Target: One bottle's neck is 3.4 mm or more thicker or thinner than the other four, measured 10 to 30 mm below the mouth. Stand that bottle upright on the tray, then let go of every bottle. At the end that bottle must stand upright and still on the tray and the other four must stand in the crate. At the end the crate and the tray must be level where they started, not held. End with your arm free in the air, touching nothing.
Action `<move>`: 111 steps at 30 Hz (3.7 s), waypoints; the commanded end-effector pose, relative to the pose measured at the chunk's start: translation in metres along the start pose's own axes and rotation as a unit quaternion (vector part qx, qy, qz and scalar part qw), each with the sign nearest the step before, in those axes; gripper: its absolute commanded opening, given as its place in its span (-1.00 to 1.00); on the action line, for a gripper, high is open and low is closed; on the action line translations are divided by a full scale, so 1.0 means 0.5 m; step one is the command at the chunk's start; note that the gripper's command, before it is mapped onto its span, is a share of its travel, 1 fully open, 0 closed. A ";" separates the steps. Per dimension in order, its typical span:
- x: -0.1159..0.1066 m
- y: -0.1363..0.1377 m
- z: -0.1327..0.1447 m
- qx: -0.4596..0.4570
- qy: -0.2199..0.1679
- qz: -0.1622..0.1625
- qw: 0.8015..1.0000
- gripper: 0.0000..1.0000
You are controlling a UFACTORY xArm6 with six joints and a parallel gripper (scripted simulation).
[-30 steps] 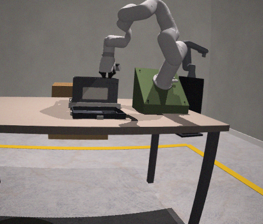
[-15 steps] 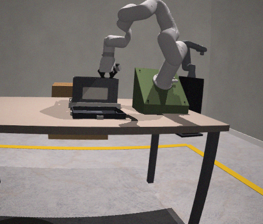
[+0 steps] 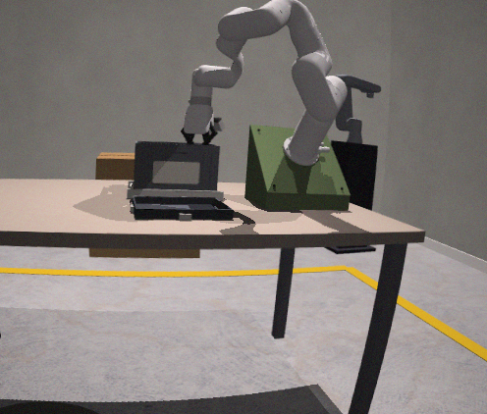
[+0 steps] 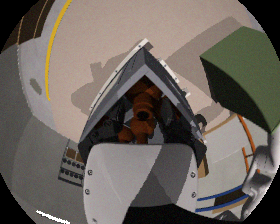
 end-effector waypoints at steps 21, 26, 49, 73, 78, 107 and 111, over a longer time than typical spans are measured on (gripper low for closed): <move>-0.034 -0.002 0.000 0.000 0.000 -0.002 1.000 0.30; -0.064 -0.002 0.000 0.000 0.000 -0.002 1.000 0.30; -0.168 -0.001 0.000 -0.001 0.000 -0.002 1.000 0.30; -0.172 -0.001 0.000 0.000 0.000 -0.002 1.000 -1.00; -0.172 -0.001 0.000 0.000 0.000 -0.002 1.000 -1.00; -0.170 0.088 0.145 -0.001 0.000 -0.002 1.000 0.30; -0.170 0.088 0.145 -0.001 0.000 -0.002 1.000 0.30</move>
Point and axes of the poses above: the point where the finger pads meet when closed, its own x axis out along the fingers, its own y axis across the jaws, z = x × y, the point moved 8 cm from there along -x, back along the fingers, and after that the axes turned 15 degrees about -x, right-handed, at the moved point
